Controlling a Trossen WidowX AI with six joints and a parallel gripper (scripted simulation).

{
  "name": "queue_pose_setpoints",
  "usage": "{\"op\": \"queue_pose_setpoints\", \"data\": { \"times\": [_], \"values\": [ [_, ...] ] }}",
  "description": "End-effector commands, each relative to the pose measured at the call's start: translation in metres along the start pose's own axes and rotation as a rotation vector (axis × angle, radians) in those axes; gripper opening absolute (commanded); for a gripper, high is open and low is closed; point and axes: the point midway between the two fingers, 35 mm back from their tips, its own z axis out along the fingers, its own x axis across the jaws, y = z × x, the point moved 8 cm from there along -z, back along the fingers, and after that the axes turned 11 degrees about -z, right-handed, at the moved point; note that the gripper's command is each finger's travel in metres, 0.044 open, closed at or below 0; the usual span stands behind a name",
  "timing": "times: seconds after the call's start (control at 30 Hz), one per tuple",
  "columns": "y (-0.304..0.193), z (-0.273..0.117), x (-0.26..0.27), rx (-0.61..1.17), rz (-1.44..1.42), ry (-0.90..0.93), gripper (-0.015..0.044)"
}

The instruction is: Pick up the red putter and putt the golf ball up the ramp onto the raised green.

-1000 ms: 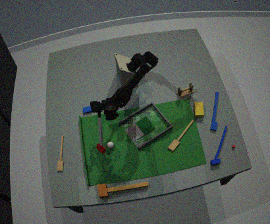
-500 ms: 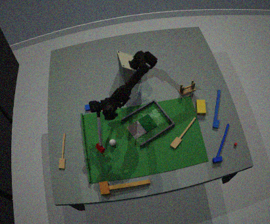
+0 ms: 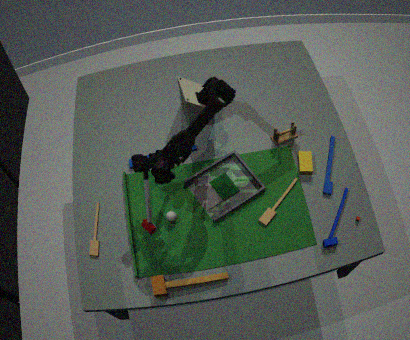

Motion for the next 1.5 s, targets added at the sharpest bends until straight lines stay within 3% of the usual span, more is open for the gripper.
{"op": "queue_pose_setpoints", "data": {
  "times": [0.0,0.27,0.47,0.7,1.1,1.47],
  "values": [
    [0.0,-0.006,0.006,0.0,0.0,0.001,0.0],
    [-0.01,-0.071,0.084,0.0,-0.002,0.003,0.0],
    [-0.028,-0.098,0.143,0.003,-0.002,0.005,0.0],
    [-0.033,-0.107,0.145,0.003,-0.002,0.005,0.0],
    [-0.066,-0.166,0.151,0.005,-0.003,0.007,0.0],
    [-0.062,-0.16,0.152,0.003,-0.004,0.011,0.0]
  ]
}}
